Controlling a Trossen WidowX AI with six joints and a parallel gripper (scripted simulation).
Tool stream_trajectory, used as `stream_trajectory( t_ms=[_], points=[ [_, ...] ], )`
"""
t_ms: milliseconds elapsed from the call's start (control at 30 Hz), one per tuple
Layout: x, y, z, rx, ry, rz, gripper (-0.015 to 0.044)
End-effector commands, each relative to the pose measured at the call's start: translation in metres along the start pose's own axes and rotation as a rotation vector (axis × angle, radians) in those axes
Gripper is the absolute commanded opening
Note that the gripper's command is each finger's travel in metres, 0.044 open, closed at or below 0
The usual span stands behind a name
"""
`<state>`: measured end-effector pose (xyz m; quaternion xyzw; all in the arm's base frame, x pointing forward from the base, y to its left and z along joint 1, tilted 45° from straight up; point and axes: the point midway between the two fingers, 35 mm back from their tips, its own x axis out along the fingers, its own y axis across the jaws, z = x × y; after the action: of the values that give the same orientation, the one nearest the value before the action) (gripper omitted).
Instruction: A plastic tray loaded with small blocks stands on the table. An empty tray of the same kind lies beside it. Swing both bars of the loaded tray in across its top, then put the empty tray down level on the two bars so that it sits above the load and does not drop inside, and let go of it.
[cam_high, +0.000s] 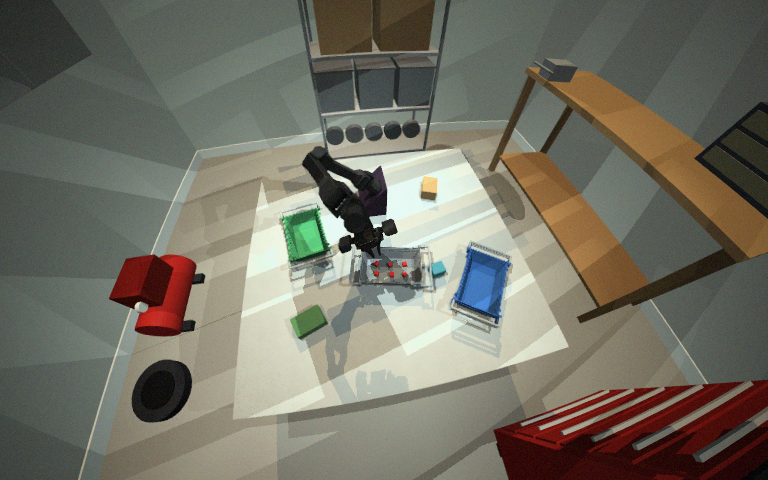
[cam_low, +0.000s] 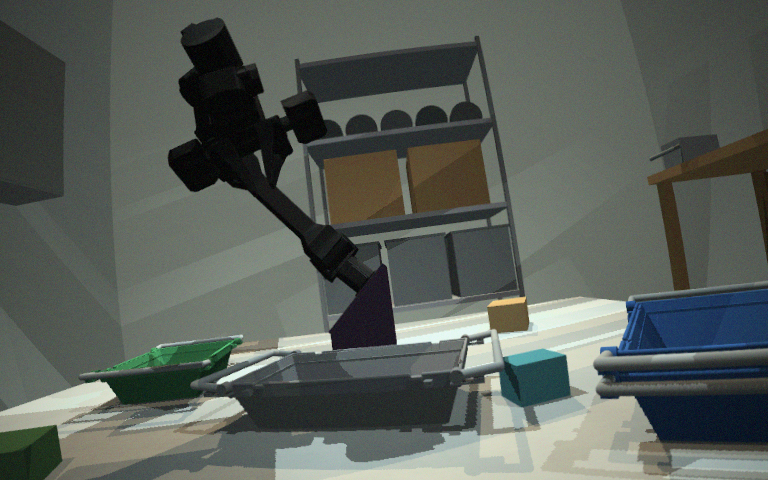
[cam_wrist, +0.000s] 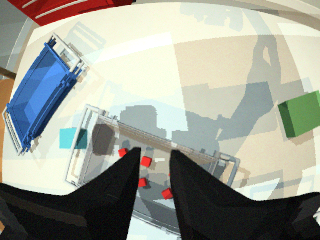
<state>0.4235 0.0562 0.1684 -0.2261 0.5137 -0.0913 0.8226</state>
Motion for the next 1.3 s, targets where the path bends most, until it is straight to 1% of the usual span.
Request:
stream_trajectory(
  t_ms=[0, 200, 300, 500, 900, 1067, 1267],
  points=[
    [0.027, -0.029, -0.015, 0.043, 0.093, -0.082, 0.0087],
    [0.081, -0.106, -0.065, 0.168, 0.325, -0.279, 0.0087],
    [0.097, -0.134, -0.089, 0.208, 0.415, -0.349, 0.0087],
    [0.103, -0.137, -0.093, 0.211, 0.421, -0.353, 0.0087],
    [0.148, -0.153, -0.117, 0.210, 0.421, -0.356, 0.0087],
    [0.147, -0.151, -0.115, 0.210, 0.421, -0.356, 0.0087],
    [0.133, -0.132, -0.104, 0.211, 0.421, -0.354, 0.0087]
  ],
)
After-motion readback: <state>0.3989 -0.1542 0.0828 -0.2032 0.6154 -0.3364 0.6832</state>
